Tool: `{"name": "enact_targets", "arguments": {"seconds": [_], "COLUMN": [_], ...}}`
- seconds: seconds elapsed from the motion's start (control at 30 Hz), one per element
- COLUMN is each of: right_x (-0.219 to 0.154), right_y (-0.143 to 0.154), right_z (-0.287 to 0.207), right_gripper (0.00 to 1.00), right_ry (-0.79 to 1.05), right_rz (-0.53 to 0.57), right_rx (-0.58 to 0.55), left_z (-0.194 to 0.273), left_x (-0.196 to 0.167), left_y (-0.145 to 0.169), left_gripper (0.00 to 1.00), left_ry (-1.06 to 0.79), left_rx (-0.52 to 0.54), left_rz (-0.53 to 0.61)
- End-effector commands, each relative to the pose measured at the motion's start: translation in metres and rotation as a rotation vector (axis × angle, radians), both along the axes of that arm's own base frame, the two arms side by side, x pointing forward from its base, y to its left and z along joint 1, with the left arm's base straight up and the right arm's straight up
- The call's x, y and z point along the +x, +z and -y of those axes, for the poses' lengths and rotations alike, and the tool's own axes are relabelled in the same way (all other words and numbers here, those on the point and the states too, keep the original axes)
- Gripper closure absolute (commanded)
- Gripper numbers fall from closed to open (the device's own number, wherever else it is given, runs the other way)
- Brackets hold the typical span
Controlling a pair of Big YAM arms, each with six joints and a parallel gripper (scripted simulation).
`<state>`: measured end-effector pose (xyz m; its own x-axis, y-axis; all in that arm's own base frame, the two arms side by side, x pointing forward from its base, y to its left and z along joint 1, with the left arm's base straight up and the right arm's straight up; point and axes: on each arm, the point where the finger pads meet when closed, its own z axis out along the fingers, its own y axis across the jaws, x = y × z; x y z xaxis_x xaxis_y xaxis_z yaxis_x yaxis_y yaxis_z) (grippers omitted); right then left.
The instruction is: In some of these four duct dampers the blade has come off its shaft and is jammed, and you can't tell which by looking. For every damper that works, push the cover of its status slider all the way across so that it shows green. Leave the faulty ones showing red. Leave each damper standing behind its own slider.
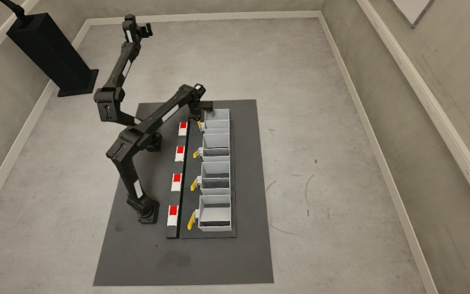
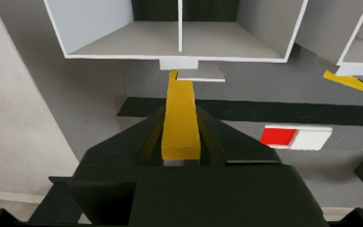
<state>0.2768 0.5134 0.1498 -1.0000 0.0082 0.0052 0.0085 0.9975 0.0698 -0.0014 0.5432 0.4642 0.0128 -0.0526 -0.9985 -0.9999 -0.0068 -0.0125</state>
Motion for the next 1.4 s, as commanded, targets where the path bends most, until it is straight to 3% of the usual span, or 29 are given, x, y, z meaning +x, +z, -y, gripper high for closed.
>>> {"name": "enact_targets", "arguments": {"seconds": [0.0,1.37], "right_x": [0.002,0.006], "right_y": [0.019,0.022], "right_z": [-0.012,0.002], "right_gripper": [0.83,0.83], "right_ry": [-0.001,-0.005], "right_rz": [0.028,0.029], "right_rx": [0.044,0.102], "left_z": [-0.002,-0.002], "left_x": [-0.004,-0.004], "left_y": [0.036,0.036], "left_gripper": [0.00,0.00], "left_ry": [0.003,0.003], "left_rx": [0.053,0.053], "left_rz": [-0.013,-0.013]}}
